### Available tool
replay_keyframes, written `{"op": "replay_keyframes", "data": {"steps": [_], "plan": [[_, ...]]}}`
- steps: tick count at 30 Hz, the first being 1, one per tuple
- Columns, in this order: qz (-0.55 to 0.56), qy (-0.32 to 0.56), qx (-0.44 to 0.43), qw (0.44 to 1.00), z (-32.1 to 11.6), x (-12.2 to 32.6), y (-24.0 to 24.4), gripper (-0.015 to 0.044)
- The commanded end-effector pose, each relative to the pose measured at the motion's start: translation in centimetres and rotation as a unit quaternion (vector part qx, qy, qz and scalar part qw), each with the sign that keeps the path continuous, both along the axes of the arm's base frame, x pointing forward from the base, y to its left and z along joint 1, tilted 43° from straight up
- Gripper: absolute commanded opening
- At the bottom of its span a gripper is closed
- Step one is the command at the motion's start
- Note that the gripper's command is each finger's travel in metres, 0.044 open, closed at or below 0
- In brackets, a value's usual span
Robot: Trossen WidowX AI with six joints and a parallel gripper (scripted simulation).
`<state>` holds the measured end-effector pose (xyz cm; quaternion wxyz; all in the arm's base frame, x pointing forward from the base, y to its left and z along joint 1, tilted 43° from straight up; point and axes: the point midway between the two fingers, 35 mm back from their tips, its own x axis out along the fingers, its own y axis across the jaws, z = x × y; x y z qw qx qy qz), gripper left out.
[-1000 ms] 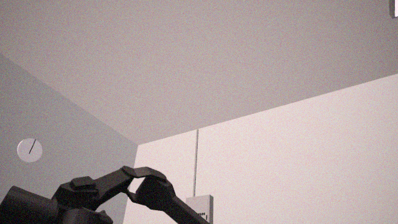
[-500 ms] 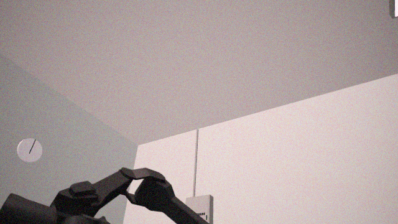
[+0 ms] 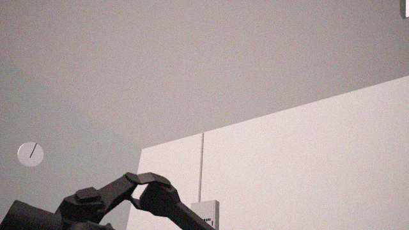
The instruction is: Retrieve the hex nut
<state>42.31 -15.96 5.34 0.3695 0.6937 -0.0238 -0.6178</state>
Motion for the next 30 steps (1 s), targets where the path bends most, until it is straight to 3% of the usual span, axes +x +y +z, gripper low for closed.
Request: {"op": "replay_keyframes", "data": {"steps": [1, 30], "plan": [[0.003, 0.001, 0.002, 1.0, -0.1, -0.3, 0.1, 0.0], [0.002, 0.001, 0.002, 1.0, 0.1, -1.8, -0.2, 0.0]]}}
